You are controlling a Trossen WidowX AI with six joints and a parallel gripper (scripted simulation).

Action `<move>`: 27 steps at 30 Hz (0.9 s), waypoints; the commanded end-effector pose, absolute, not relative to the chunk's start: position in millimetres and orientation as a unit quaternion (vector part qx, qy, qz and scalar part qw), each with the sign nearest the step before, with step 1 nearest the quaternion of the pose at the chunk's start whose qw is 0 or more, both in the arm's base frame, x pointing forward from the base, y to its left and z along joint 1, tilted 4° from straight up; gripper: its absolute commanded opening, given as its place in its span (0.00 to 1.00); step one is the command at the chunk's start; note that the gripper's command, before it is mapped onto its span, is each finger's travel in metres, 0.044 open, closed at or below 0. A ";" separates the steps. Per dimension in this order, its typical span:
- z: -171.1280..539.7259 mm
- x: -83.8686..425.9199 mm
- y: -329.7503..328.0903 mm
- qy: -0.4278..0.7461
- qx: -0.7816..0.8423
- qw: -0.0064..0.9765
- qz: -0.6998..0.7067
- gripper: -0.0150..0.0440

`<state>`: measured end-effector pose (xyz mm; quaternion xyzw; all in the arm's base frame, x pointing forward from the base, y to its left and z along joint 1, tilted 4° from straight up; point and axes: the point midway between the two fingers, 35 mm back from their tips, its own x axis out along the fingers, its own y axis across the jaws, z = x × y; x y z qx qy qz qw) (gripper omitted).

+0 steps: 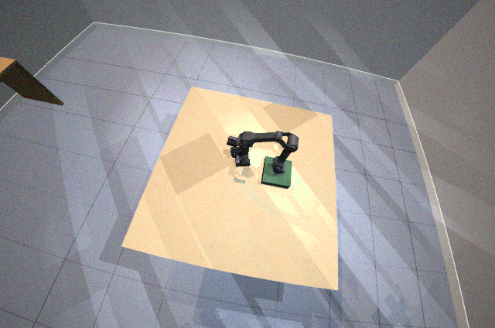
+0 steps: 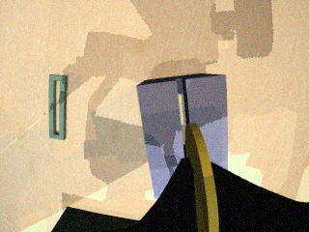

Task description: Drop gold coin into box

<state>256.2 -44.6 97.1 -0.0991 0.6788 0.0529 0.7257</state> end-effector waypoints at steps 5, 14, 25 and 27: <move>97.0 256.4 -43.7 0.679 -0.099 0.725 0.052 0.25; 97.3 254.2 -47.5 0.679 -0.101 0.725 0.054 0.25; 96.9 255.2 -46.4 0.679 -0.100 0.726 0.053 0.25; 95.9 255.3 -46.5 0.679 -0.100 0.726 0.053 0.25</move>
